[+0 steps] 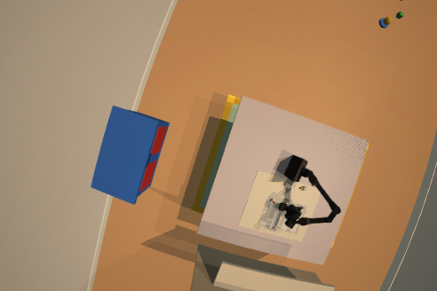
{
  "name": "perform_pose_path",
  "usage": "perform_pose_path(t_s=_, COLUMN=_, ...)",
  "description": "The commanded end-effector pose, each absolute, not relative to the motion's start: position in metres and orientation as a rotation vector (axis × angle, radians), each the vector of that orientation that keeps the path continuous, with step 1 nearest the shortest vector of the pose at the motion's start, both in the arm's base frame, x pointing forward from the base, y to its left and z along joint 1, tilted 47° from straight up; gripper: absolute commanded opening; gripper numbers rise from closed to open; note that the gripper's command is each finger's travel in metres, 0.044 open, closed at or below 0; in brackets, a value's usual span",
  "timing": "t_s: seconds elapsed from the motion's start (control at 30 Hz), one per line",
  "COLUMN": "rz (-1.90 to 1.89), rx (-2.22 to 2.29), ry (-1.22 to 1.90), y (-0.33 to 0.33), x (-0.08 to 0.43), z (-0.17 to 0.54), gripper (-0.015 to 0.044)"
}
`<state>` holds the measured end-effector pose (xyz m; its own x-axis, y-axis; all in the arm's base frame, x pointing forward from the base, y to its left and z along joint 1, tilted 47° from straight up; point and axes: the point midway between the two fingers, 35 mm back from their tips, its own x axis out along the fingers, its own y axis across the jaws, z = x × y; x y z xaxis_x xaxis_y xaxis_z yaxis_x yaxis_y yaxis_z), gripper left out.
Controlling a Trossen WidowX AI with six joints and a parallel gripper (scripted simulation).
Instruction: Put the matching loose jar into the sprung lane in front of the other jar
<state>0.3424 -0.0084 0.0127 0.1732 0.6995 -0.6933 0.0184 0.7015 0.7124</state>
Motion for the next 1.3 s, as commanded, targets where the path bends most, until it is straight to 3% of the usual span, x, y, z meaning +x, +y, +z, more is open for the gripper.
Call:
perform_pose_path(t_s=0.0, rz=0.543, rx=0.671, ry=1.315, y=-0.008, x=0.343, z=0.014, gripper=0.0)
perform_pose_path(t_s=0.5, rz=0.543, rx=0.671, ry=1.315, y=-0.008, x=0.341, z=0.012, gripper=0.0)
perform_pose_path(t_s=0.83, rz=0.543, rx=0.671, ry=1.315, y=-0.008, x=0.341, z=0.012, gripper=0.0263)
perform_pose_path(t_s=1.27, rz=0.542, rx=0.67, ry=1.315, y=-0.022, x=0.338, z=0.026, gripper=0.0272)
